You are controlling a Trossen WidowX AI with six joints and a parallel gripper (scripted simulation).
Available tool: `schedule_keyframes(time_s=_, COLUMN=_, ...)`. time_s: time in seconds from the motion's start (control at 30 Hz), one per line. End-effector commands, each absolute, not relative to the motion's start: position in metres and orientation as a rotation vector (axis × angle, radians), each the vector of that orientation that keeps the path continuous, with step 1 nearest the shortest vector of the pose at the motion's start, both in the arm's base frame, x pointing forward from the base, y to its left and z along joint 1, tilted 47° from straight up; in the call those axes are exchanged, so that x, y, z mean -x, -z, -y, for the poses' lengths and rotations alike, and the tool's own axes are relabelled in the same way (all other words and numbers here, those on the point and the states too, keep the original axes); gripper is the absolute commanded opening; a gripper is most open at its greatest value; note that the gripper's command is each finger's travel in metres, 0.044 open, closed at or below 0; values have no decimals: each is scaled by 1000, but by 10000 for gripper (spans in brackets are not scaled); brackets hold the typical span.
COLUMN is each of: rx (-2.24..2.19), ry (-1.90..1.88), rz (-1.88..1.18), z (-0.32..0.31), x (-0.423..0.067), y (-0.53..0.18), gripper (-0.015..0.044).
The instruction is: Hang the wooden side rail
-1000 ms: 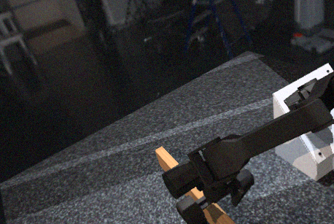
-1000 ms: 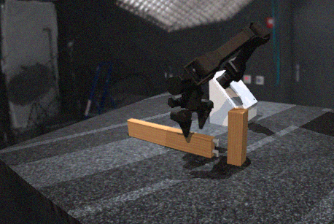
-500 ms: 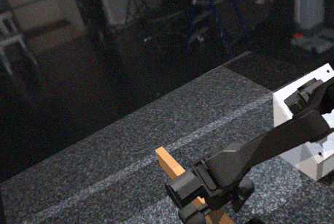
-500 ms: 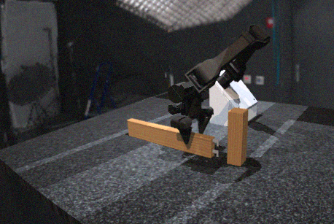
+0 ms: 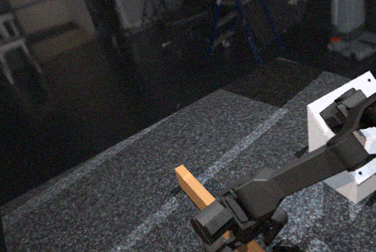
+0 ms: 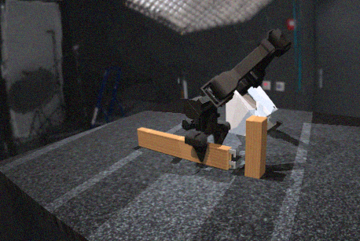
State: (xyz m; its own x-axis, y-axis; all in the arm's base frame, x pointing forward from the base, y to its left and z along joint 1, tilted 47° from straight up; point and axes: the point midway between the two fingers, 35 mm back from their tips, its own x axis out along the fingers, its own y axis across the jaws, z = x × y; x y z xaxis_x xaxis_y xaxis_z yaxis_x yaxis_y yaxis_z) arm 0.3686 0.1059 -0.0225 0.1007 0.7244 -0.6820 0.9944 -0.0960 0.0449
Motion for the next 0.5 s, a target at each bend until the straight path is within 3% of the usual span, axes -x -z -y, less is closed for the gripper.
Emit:
schedule_keyframes(time_s=0.0, rx=-1879, ry=710, rz=-1677, z=-110, x=-366, y=29, gripper=440)
schedule_keyframes(time_s=0.07, rx=-1880, ry=710, rz=-1677, z=-110, x=-366, y=29, gripper=440)
schedule_keyframes(time_s=0.47, rx=-1880, ry=710, rz=-1677, z=-110, x=-366, y=29, gripper=125)
